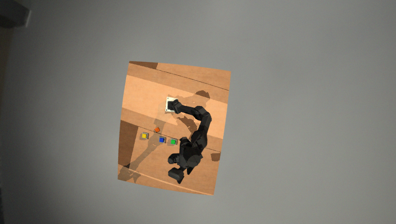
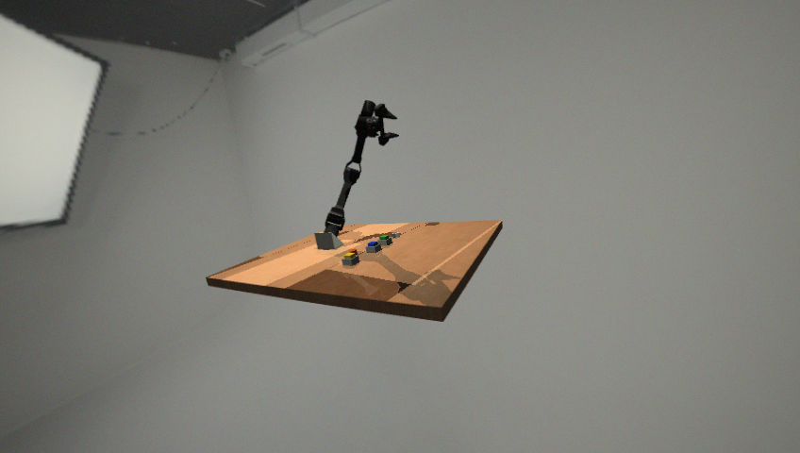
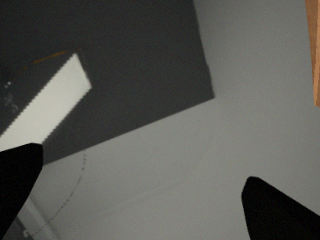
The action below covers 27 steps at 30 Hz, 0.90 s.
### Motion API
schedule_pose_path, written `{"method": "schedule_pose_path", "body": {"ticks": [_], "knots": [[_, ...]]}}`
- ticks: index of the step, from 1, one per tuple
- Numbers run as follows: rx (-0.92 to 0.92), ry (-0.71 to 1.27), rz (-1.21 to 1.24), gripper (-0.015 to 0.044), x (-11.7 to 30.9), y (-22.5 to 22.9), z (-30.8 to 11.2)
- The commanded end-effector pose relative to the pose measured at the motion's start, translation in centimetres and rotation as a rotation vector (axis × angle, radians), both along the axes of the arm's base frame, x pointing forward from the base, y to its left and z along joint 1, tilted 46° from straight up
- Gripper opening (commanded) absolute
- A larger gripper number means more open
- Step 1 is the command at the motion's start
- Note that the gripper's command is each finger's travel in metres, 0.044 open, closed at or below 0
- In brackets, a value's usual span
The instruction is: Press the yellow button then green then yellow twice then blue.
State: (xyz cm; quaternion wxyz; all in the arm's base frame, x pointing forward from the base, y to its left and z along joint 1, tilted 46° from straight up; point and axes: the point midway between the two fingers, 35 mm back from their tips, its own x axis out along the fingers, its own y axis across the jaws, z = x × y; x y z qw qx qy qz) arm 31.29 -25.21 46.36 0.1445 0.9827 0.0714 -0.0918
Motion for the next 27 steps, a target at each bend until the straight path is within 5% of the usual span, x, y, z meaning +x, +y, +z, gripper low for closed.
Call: {"method": "schedule_pose_path", "body": {"ticks": [1,15,27], "knots": [[-0.006,0.004,0.000,0.0400,0.1,-0.1,-0.2],[-0.550,0.272,0.245,0.0400,4.1,-6.7,-18.3],[-0.859,0.344,0.576,0.0400,3.5,-7.8,-28.5]]}}
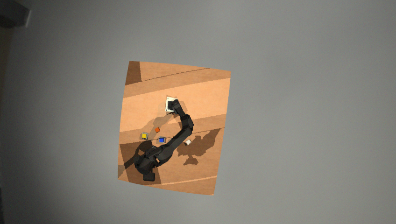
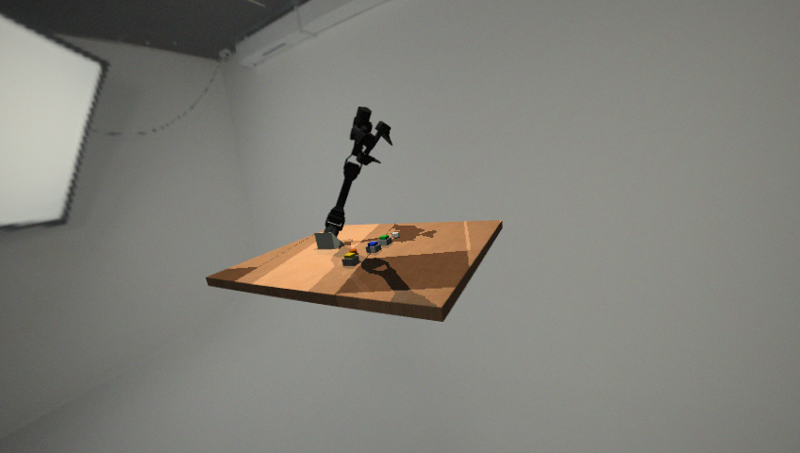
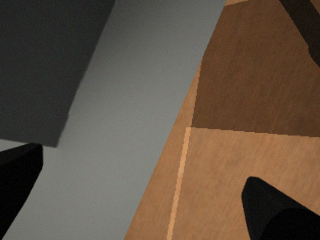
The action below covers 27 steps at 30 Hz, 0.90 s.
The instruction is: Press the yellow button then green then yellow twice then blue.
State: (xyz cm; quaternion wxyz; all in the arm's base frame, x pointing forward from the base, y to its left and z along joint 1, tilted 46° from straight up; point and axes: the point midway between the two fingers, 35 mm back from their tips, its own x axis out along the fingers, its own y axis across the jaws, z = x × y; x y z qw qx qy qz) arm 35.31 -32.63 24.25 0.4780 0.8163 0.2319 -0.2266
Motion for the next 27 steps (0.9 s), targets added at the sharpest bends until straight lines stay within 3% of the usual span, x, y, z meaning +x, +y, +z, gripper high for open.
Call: {"method": "schedule_pose_path", "body": {"ticks": [1,15,27], "knots": [[-0.149,0.097,0.231,0.0400,-0.6,-0.3,-7.3],[-0.367,0.131,0.800,0.0400,-3.6,1.4,-18.9],[-0.449,-0.048,1.334,0.0400,-7.6,4.8,-26.9]]}}
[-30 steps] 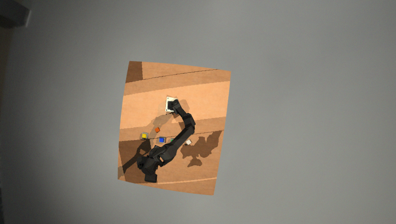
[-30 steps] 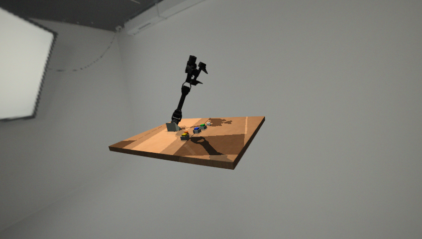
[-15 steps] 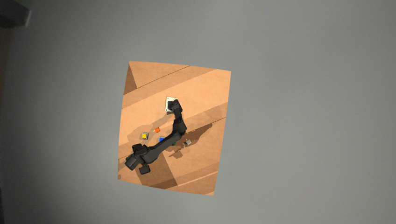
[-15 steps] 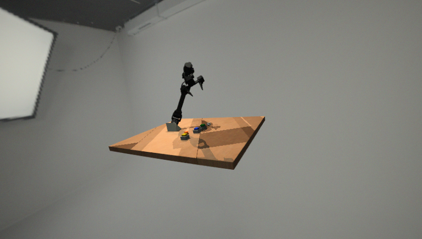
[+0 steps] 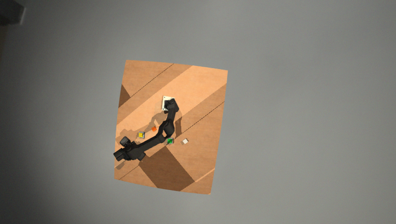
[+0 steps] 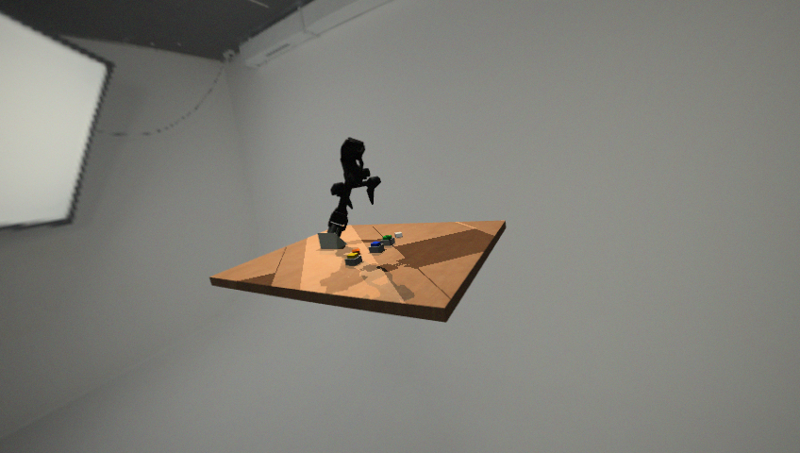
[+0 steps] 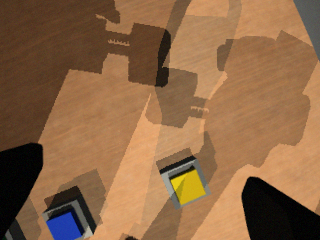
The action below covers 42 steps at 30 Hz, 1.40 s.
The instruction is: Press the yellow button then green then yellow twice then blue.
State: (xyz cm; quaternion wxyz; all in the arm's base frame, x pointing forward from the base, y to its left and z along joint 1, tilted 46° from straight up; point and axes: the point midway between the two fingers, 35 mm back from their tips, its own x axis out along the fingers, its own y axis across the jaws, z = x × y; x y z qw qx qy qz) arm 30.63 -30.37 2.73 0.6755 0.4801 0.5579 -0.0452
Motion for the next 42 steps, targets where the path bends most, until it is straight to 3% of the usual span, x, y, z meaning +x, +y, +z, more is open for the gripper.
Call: {"method": "schedule_pose_path", "body": {"ticks": [1,7,18,25,32,42], "knots": [[0.035,-0.052,0.397,0.0400,-3.3,2.9,-5.9],[0.084,-0.140,0.644,0.0400,-5.3,4.8,-8.7],[0.085,-0.142,0.649,0.0400,-5.4,4.9,-8.7],[0.086,-0.144,0.649,0.0216,-4.8,9.0,-13.0],[0.086,-0.144,0.649,0.0032,-4.8,9.2,-13.1],[0.086,-0.144,0.649,0.0020,-4.8,9.2,-13.1]]}}
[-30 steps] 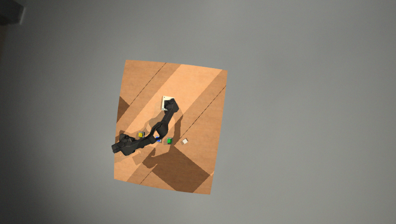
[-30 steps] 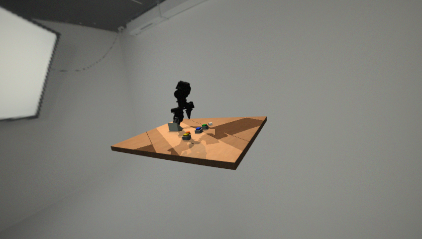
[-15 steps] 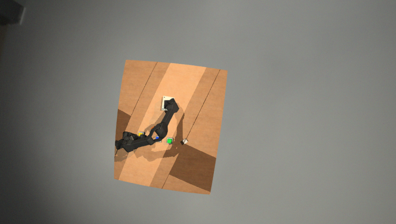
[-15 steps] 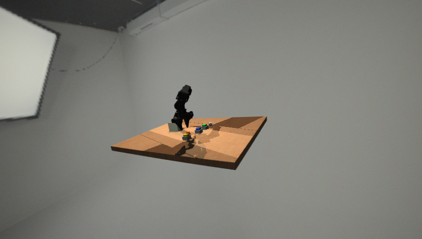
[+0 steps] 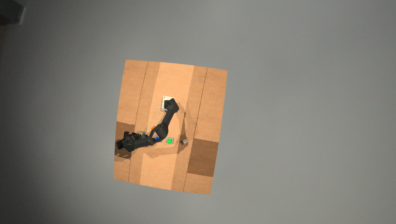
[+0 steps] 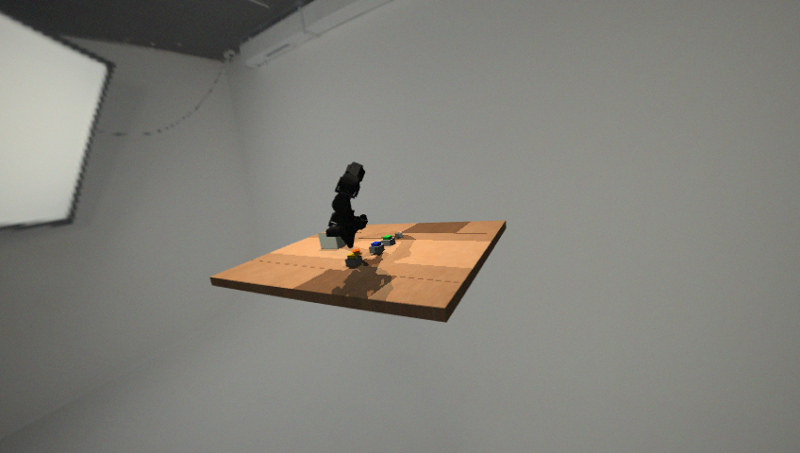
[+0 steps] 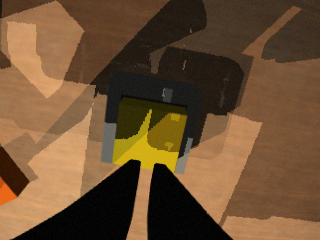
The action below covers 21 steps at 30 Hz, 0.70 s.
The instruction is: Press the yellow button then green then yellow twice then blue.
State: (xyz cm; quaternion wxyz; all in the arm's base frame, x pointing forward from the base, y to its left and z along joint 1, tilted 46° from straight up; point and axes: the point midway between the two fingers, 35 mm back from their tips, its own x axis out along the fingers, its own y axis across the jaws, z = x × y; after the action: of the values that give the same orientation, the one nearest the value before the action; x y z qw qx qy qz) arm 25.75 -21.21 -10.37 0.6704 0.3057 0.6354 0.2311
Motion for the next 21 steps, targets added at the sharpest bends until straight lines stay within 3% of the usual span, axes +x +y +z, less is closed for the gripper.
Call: {"method": "schedule_pose_path", "body": {"ticks": [1,21], "knots": [[0.001,-0.002,-0.005,0.0020,0.1,0.0,0.0],[0.002,-0.002,-0.005,0.0020,0.4,2.2,-2.2]]}}
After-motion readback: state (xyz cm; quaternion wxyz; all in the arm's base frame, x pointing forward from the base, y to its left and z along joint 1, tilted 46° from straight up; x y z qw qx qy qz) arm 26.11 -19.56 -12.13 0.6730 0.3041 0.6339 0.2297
